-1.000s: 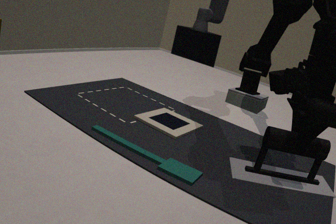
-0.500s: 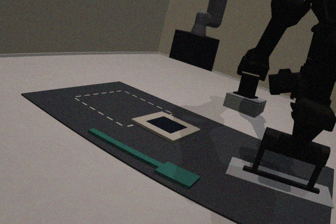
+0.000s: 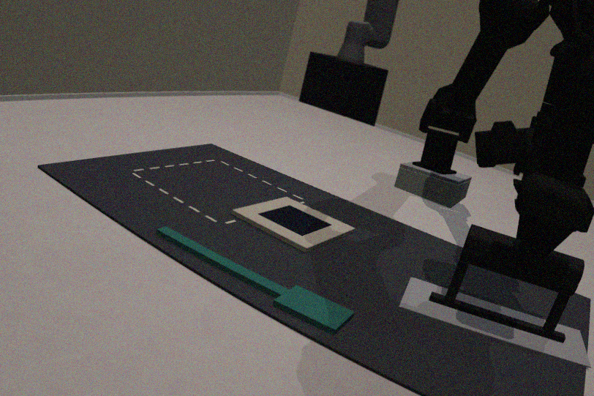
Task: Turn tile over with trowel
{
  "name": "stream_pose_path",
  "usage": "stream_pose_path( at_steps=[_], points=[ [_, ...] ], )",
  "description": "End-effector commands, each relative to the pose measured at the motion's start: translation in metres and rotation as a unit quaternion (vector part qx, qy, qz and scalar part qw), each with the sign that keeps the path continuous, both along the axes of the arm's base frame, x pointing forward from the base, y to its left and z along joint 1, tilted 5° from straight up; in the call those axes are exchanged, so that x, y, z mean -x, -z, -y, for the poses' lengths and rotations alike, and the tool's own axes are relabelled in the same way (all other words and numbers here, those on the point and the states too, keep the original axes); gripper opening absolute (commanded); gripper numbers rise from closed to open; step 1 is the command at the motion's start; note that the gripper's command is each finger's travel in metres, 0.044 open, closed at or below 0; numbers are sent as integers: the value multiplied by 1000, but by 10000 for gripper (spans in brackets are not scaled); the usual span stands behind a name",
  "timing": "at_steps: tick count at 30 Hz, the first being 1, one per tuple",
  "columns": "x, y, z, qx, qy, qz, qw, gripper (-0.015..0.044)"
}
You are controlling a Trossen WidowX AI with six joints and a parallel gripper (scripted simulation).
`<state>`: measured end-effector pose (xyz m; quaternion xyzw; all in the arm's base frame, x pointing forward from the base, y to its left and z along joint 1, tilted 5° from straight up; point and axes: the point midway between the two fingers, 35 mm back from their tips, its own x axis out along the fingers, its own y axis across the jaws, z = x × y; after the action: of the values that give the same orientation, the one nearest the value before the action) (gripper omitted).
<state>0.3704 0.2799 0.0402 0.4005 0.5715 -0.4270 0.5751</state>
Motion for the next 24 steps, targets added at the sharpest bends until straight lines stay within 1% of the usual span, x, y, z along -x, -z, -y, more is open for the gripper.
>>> stream_pose_path(
  at_steps=[1,6,11,16,20,24],
  points=[
    [0,1,0,1,3,-1,1000,270],
    [0,-1,0,1,3,-1,1000,270],
    [2,-42,1,1,13,-1,1000,270],
    [3,-44,1,1,14,-1,1000,270],
    [0,-44,-2,0,-18,-2,1000,270],
    [0,-43,-3,0,-21,-2,1000,270]
  ],
)
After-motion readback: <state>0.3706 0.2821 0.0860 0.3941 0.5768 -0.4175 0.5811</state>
